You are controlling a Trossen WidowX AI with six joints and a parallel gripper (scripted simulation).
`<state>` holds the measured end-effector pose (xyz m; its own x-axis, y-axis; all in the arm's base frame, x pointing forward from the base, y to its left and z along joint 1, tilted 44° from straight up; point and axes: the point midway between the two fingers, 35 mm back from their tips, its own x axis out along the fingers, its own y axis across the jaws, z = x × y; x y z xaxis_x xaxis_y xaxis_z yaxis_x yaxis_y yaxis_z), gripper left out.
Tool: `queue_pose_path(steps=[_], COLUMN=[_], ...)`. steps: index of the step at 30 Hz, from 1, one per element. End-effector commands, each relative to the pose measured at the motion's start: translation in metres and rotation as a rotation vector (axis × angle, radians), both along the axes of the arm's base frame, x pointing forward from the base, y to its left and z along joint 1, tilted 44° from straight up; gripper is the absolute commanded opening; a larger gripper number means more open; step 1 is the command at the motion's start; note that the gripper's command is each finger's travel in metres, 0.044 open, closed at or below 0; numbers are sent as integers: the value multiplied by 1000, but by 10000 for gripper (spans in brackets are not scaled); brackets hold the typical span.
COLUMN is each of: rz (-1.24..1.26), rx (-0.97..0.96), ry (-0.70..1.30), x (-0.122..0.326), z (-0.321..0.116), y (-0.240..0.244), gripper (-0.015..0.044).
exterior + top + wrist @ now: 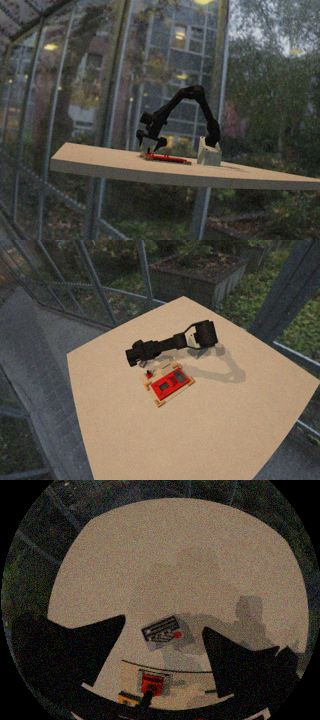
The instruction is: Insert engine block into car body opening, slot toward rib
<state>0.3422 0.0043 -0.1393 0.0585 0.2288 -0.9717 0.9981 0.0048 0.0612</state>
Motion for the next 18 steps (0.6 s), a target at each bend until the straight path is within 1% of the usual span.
queue_pose_path(steps=[1, 18], rz=[-82, -484], rx=[51, 272], ry=[52, 367], x=[4, 10], z=[2, 18], y=[-3, -20], gripper=[440, 440])
